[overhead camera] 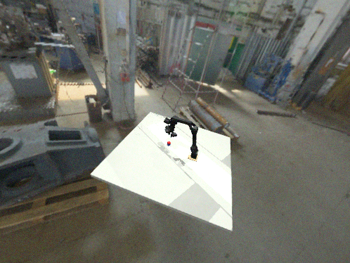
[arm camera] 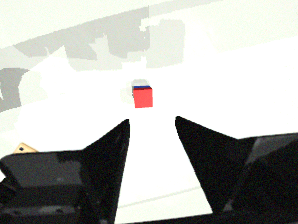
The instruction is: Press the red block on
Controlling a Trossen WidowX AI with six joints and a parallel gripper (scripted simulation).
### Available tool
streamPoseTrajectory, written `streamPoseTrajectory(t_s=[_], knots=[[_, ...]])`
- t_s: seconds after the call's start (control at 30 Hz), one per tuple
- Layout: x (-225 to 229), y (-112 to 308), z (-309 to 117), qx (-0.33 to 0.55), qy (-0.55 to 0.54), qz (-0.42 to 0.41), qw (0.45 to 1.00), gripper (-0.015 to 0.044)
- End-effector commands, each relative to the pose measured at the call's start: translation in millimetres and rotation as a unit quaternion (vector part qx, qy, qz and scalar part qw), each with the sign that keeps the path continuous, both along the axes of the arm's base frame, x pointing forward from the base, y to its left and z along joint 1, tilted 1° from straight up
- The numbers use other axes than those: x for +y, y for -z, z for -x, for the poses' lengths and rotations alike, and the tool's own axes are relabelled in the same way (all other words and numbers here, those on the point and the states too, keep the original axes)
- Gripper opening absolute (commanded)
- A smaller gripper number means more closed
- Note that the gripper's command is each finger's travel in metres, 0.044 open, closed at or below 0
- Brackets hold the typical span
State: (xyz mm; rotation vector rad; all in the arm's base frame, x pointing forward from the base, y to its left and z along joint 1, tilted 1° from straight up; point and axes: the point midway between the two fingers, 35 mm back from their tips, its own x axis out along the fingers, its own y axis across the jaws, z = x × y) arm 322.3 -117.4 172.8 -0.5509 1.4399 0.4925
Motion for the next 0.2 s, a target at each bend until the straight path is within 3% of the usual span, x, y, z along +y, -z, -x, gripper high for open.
streamPoseTrajectory(t_s=[0.0, 0.17], knots=[[-0.1, 4.3, 0.7, 0.011, -0.001, -0.002, 1.000, 0.0220], [-0.1, 4.3, 0.7, 0.011, -0.001, -0.002, 1.000, 0.0220]])
